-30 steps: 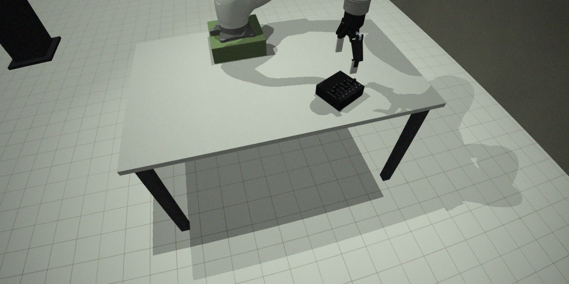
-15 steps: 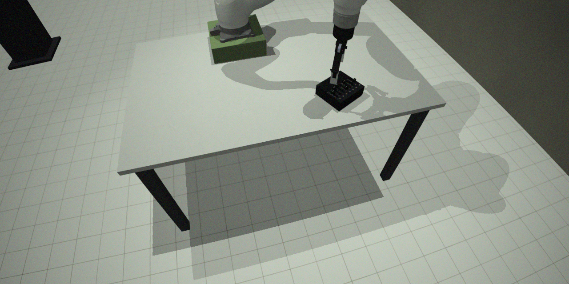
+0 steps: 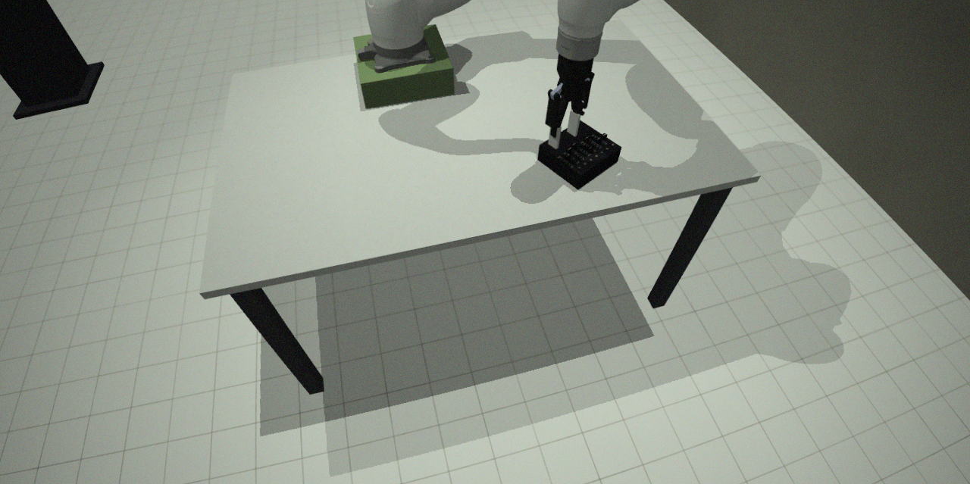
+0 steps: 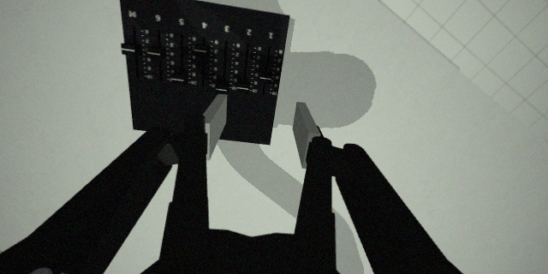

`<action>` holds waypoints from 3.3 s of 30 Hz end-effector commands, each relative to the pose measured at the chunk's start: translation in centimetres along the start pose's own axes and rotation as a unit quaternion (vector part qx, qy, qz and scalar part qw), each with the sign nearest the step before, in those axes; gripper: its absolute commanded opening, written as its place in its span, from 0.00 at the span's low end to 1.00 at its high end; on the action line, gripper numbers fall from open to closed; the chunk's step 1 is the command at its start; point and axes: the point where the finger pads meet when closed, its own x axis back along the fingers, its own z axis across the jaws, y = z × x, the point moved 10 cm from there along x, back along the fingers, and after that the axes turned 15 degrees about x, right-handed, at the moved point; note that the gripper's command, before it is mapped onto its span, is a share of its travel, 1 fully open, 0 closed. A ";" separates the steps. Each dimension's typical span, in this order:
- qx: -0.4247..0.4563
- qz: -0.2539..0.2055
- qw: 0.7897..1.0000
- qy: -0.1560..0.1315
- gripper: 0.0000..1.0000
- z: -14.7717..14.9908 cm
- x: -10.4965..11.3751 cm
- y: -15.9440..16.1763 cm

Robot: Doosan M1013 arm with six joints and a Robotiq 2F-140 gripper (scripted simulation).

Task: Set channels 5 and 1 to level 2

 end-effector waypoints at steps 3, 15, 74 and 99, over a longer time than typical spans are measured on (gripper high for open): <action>0.000 0.000 1.000 0.000 0.10 0.0 0.0 0.0; 0.000 0.000 1.000 0.000 0.10 0.0 0.0 0.0; -0.014 0.000 1.000 0.000 0.10 0.1 -2.2 0.0; -0.014 0.000 1.000 0.000 0.10 0.1 -2.6 0.0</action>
